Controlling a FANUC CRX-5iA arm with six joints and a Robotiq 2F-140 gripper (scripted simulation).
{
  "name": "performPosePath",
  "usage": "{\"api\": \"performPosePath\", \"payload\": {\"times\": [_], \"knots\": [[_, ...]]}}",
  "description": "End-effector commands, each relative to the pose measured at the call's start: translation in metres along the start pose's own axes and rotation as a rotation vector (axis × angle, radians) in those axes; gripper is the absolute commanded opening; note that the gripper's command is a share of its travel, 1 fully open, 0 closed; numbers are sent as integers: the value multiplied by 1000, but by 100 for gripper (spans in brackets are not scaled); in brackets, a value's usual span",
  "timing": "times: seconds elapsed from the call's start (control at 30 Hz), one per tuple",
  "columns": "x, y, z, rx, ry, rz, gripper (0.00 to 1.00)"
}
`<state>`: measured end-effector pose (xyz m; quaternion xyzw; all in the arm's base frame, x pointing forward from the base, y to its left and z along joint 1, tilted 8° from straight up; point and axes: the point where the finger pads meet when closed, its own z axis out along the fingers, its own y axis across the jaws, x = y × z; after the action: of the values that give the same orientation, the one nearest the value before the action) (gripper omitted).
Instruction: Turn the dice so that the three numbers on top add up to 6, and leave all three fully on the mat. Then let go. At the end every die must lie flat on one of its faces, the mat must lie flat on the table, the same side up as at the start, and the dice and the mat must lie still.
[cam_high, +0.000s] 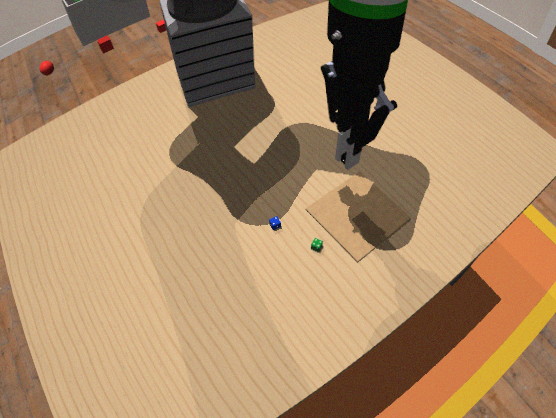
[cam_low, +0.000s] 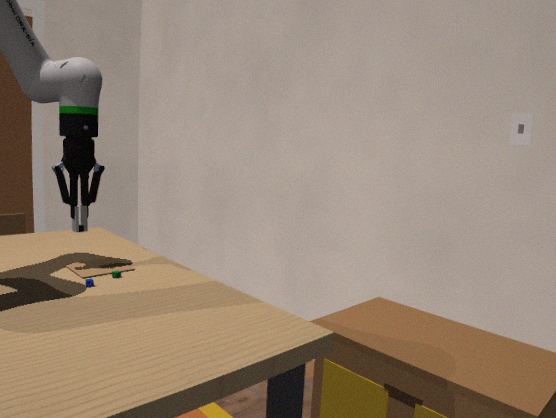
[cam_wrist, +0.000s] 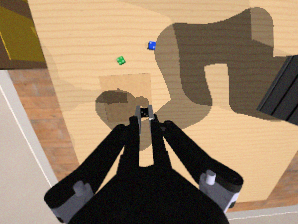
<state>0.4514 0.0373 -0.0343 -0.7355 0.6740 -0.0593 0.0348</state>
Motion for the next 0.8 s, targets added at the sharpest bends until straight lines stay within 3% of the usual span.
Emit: {"api": "performPosePath", "payload": {"times": [0.0, 0.37, 0.77], "knots": [[0, 0, 0, 0, 0, 0, 7], [0, 0, 21, 1, 1, 0, 7], [1, 0, 77, 1, 1, 0, 7]]}}
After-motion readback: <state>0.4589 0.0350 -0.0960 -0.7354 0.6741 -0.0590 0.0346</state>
